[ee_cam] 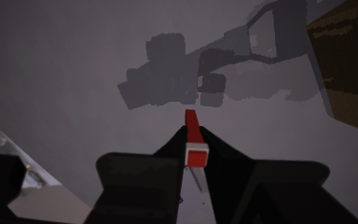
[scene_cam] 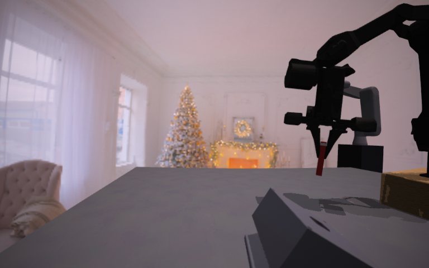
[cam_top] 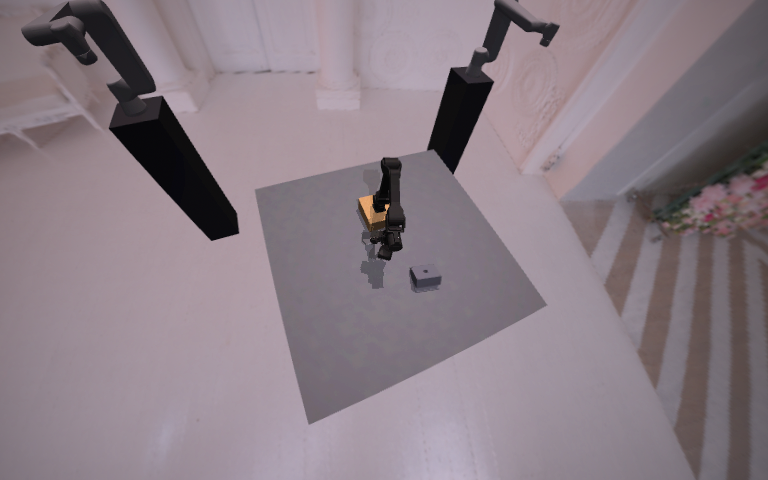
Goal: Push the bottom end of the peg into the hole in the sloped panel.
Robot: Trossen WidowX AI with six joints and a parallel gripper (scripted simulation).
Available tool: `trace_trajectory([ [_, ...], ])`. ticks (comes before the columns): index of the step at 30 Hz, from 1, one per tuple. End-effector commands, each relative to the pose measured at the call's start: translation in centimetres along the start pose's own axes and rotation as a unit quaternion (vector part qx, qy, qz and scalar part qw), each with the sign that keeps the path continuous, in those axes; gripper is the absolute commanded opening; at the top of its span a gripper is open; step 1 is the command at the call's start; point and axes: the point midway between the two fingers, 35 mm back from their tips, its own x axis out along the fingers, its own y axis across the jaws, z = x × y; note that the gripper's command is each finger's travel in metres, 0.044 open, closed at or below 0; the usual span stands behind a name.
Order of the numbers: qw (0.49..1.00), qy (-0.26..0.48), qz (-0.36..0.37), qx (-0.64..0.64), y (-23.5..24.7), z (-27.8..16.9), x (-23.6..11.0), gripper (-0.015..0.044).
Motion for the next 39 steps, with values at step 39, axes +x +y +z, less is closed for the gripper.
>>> trace_trajectory([
  [39,0.995,0.006,0.072,-0.072,-0.1,-5.9,-1.1,0.0],
])
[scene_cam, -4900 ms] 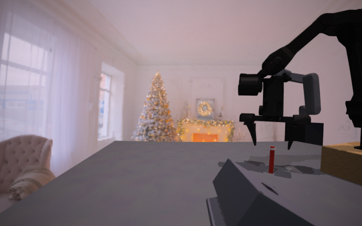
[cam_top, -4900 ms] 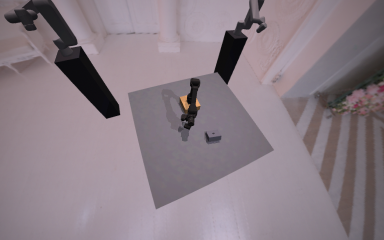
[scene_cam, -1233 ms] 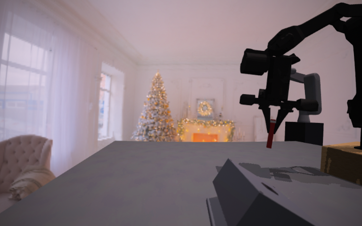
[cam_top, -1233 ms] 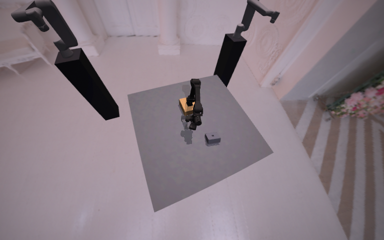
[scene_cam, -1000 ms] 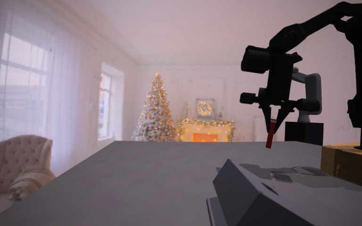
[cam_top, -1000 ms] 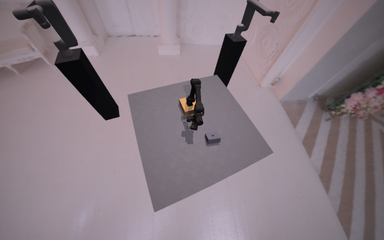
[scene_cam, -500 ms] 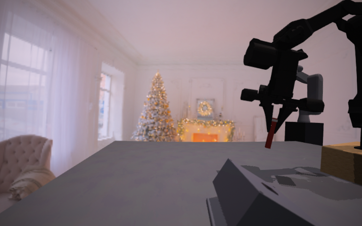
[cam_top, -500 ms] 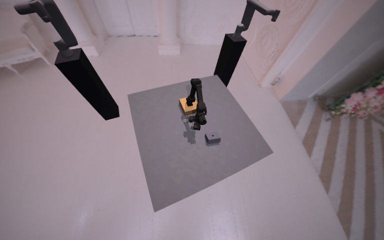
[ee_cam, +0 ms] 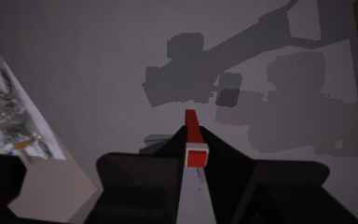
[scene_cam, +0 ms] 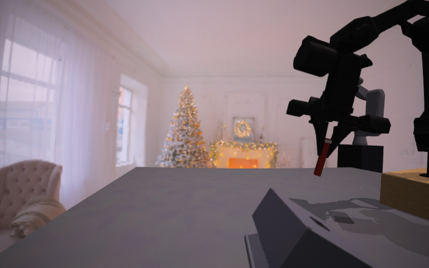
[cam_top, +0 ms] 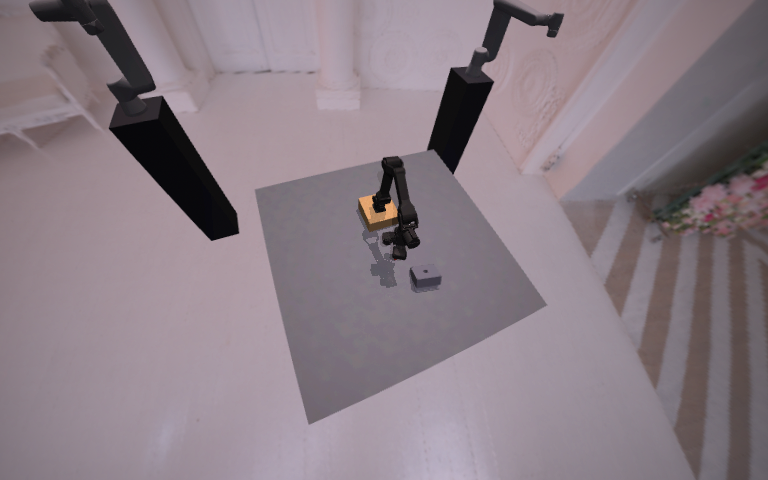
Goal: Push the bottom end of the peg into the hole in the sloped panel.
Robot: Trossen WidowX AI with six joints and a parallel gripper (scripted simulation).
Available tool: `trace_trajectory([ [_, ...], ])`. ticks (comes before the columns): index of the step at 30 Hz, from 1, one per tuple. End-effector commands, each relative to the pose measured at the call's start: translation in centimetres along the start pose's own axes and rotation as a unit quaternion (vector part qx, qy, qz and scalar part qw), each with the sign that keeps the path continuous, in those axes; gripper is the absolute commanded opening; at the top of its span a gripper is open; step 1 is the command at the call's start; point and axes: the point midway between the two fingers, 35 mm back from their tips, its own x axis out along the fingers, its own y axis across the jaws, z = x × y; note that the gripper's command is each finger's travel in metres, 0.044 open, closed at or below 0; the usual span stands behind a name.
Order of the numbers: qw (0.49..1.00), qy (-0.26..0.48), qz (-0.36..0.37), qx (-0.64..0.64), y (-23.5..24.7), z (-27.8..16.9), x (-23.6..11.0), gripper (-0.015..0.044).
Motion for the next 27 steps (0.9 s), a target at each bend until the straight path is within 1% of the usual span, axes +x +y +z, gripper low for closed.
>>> trace_trajectory([
  [1,1.0,0.001,0.011,-0.005,0.2,-0.6,-0.2,0.0],
  [27,0.997,0.014,0.053,-0.046,0.0,-4.5,-1.2,0.0],
])
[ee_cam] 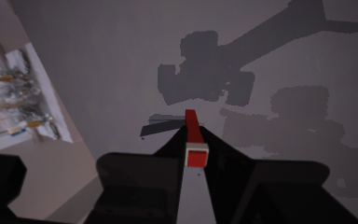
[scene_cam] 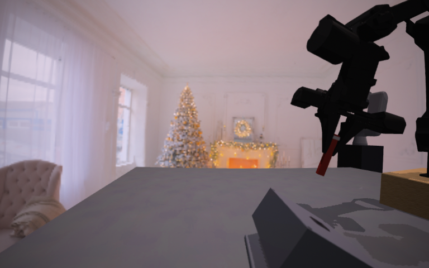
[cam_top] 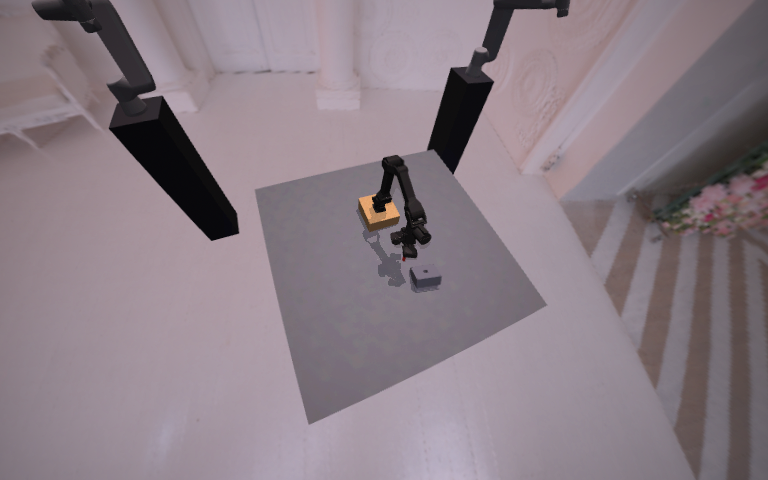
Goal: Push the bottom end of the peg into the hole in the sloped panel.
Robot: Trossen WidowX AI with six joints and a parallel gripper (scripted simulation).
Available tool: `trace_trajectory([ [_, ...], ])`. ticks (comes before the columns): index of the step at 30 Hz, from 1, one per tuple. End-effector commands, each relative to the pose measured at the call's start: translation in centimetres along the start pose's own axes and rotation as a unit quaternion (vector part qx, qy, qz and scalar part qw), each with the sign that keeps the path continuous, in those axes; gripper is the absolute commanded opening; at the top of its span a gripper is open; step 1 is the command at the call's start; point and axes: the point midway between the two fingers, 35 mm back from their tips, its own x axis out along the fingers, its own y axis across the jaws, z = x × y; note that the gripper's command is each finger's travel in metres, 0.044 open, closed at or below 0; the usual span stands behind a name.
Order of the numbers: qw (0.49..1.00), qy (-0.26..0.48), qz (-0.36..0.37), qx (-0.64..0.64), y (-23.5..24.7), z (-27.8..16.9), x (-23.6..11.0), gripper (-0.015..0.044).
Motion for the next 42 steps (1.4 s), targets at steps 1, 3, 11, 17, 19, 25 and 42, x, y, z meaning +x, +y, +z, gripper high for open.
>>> trace_trajectory([
  [1,1.0,0.002,0.011,-0.004,0.2,-0.7,-0.2,0.0],
  [3,1.0,0.003,0.014,-0.007,0.2,-1.0,-0.3,0.0],
  [11,0.999,0.009,0.027,-0.019,0.1,-2.2,-0.7,0.0],
  [17,0.999,0.014,0.037,-0.027,0.1,-3.1,-0.9,0.0],
  [19,0.999,0.016,0.04,-0.03,0.0,-3.4,-1.0,0.0],
  [25,0.998,0.021,0.05,-0.038,-0.1,-4.3,-1.3,0.0],
  [42,0.995,0.037,0.077,-0.06,-0.5,-6.9,-2.3,0.0],
])
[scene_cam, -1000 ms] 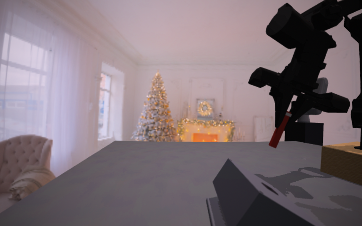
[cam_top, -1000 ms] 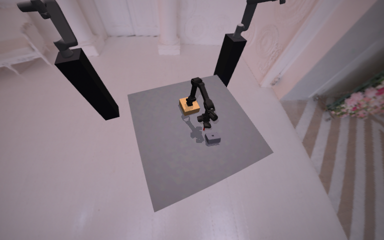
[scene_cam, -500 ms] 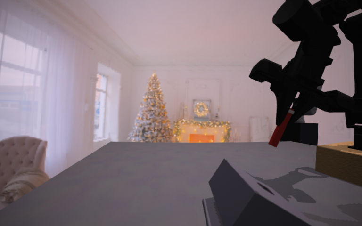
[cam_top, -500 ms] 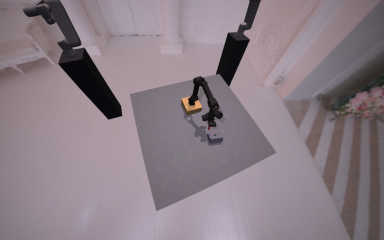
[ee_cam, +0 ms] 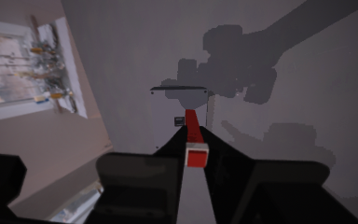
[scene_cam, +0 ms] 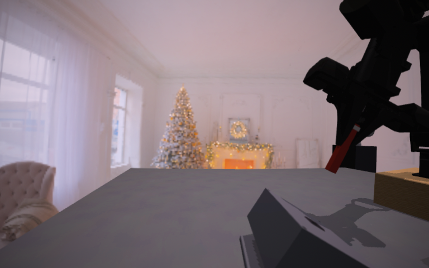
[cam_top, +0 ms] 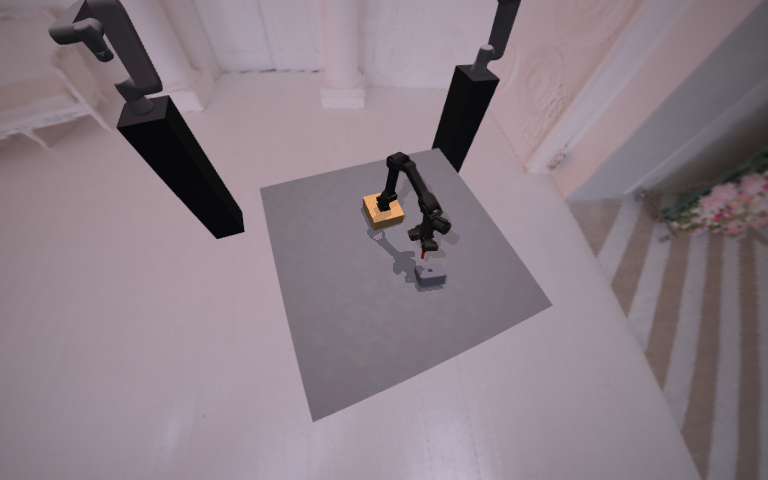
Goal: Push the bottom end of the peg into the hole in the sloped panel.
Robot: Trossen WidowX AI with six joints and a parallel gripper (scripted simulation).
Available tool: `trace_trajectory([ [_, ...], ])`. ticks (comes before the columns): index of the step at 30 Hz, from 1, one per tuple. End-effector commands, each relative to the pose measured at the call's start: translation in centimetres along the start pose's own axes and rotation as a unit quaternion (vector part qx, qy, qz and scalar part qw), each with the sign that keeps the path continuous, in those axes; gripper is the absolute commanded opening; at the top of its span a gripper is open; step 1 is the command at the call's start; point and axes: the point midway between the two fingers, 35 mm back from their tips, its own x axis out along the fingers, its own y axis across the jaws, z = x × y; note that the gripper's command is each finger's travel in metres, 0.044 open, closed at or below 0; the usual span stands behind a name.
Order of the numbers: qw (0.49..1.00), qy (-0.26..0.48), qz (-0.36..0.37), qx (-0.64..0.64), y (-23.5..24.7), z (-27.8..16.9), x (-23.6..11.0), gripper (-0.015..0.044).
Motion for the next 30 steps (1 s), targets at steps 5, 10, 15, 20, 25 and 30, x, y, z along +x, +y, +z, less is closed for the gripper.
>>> trace_trajectory([
  [5,1.0,0.008,0.017,-0.007,0.1,-1.3,-0.5,0.0],
  [10,1.0,0.014,0.025,-0.013,0.1,-2.1,-0.8,0.0],
  [15,0.999,0.018,0.031,-0.018,0.0,-2.8,-1.0,0.0],
  [20,0.999,0.019,0.033,-0.019,0.1,-3.0,-0.5,0.0],
  [25,0.999,0.021,0.035,-0.02,0.2,-3.2,0.4,0.0],
  [30,0.999,0.022,0.037,-0.021,0.3,-3.5,1.2,0.0],
])
